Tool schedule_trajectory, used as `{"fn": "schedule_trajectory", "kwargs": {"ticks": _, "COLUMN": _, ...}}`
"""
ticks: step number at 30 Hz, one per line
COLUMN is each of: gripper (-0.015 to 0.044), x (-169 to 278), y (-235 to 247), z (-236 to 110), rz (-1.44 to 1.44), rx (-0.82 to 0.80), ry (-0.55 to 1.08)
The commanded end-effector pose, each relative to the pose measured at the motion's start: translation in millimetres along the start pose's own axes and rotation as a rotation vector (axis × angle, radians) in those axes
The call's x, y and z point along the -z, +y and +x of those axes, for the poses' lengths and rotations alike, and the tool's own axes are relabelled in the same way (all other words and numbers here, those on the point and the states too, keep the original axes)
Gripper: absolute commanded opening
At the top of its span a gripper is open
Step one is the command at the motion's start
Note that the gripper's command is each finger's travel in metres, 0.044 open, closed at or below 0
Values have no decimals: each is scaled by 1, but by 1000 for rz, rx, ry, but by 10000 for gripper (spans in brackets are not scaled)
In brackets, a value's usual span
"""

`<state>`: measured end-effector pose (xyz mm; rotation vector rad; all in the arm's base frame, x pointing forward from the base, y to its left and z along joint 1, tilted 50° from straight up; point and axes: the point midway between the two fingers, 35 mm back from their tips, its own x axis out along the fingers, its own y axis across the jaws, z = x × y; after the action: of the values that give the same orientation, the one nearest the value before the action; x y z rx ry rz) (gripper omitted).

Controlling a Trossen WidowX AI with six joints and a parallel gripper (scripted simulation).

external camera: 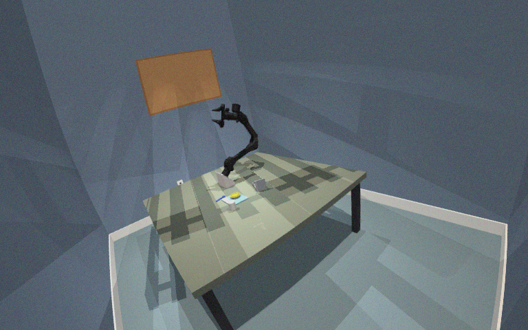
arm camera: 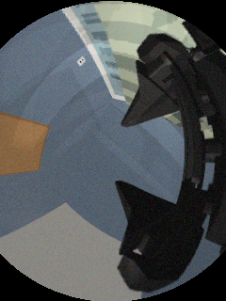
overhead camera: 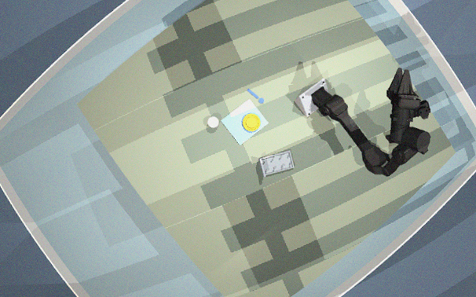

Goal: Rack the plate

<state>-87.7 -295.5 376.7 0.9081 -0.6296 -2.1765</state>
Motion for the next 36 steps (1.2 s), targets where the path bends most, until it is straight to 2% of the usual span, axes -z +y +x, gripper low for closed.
{"fn": "schedule_trajectory", "kwargs": {"ticks": 1, "gripper": 400, "x": 23, "y": 3, "z": 10, "rz": -115, "rx": 10, "ry": 80}}
{"fn": "schedule_trajectory", "kwargs": {"ticks": 20, "gripper": 400, "x": 132, "y": 11, "z": 30, "rz": -633, "rx": -25, "ry": 458}}
{"fn": "schedule_trajectory", "kwargs": {"ticks": 36, "gripper": 400, "x": 233, "y": 0, "z": 20, "rz": -1034, "rx": -127, "ry": 819}}
